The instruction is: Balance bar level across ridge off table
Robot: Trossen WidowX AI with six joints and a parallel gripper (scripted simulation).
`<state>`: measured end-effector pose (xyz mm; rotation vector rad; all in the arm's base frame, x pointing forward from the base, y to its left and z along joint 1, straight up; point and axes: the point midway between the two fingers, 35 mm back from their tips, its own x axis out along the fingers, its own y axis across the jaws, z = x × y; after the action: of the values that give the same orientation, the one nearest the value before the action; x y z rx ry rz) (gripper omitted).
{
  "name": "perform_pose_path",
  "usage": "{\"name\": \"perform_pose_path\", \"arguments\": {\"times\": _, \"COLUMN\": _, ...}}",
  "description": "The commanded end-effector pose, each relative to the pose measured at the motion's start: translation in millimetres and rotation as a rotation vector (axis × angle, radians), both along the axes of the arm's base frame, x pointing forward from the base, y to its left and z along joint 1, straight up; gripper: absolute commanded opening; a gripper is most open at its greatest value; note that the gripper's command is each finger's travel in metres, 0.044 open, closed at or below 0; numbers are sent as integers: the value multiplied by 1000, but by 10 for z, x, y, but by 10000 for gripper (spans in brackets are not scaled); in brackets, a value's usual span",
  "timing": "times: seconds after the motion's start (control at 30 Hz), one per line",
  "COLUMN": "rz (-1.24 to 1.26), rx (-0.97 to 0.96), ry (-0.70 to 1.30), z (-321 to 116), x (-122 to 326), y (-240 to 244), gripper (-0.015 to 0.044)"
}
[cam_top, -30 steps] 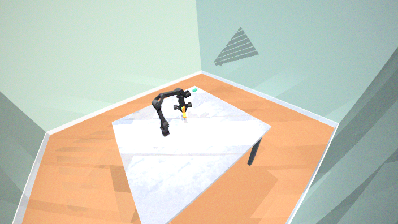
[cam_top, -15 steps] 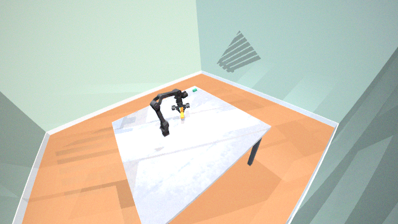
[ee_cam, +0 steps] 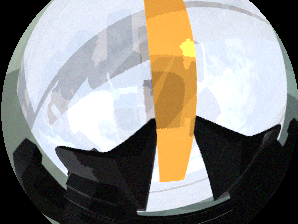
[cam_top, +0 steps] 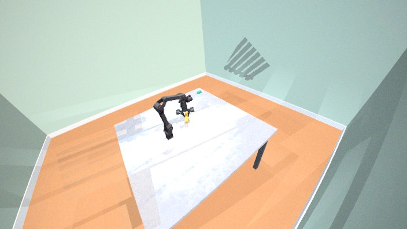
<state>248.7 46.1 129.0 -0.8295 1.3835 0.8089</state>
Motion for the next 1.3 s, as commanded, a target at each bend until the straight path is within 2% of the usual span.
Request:
{"name": "perform_pose_path", "arguments": {"times": 0.0, "rz": -3, "rx": 3, "ry": 3, "z": -86, "x": -5, "y": 1, "gripper": 0}}
{"name": "perform_pose_path", "arguments": {"times": 1.27, "rz": -3, "rx": 3, "ry": 3, "z": -145, "x": -6, "y": 1, "gripper": 0}}
